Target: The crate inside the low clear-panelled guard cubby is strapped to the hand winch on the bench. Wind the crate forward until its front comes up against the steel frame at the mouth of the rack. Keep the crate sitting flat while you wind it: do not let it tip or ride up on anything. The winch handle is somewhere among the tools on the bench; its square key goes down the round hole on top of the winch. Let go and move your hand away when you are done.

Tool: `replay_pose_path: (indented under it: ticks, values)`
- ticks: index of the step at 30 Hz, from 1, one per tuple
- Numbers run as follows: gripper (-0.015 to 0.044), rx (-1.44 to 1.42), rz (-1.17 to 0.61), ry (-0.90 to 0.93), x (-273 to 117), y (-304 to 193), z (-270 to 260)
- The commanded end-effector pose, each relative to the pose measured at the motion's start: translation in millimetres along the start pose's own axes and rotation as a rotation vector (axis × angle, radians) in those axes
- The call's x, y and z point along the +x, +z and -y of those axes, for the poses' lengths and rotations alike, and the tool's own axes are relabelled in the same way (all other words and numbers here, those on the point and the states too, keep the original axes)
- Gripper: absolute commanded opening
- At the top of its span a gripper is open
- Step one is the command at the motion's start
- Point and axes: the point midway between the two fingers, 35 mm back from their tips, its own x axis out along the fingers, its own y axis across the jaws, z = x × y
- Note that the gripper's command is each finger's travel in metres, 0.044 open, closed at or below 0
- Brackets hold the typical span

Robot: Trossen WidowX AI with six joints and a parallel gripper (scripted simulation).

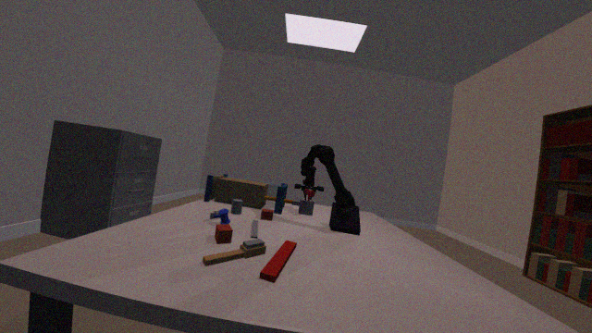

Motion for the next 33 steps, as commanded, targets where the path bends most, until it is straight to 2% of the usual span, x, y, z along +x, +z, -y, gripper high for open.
replay_pose_path:
  ticks: [1, 33]
  values:
    - [0.0, -0.014, -0.003, -0.009, 4.0, 0.4, -0.1]
    - [0.0, 0.051, -0.006, -0.007, 3.8, 0.4, -2.8]
